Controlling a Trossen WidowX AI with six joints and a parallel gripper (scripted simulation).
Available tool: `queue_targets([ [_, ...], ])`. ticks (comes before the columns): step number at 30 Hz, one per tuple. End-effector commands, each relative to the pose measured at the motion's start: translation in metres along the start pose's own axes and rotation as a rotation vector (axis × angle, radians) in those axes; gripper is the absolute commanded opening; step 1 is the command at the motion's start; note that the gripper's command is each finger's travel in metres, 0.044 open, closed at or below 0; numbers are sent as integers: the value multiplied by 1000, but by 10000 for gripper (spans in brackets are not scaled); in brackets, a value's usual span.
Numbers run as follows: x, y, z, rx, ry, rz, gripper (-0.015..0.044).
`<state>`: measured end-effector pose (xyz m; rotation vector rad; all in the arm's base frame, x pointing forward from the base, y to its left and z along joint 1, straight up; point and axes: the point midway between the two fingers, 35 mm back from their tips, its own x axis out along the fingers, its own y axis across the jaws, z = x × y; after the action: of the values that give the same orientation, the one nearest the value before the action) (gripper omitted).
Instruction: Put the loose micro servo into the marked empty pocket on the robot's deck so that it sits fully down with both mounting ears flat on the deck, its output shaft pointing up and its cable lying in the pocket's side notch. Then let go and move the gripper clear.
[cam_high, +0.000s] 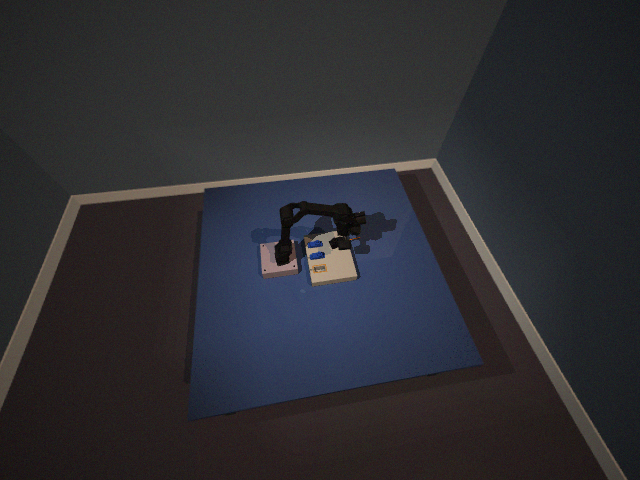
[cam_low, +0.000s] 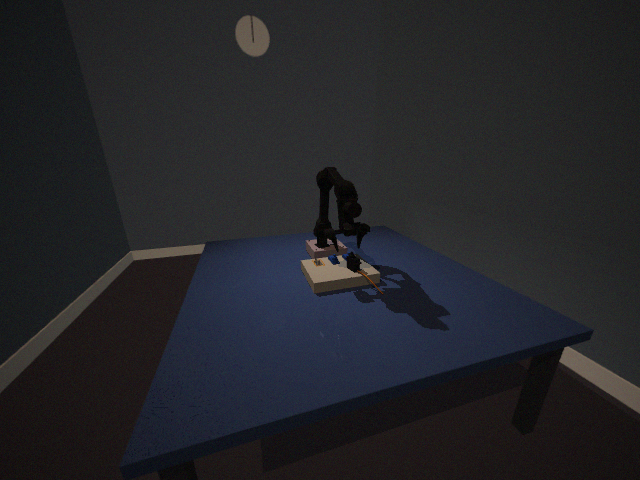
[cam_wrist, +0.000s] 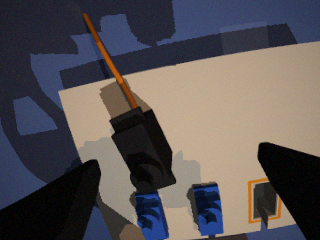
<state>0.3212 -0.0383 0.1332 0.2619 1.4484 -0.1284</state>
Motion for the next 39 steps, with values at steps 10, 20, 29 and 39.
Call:
queue_targets([
  [10,14,40,-8,-328,85,-78,440],
  [20,39,38,-9,-328,85,-78,440],
  [29,47,38,-10,-328,85,-78,440],
  [39,60,36,-11,-328,85,-78,440],
])
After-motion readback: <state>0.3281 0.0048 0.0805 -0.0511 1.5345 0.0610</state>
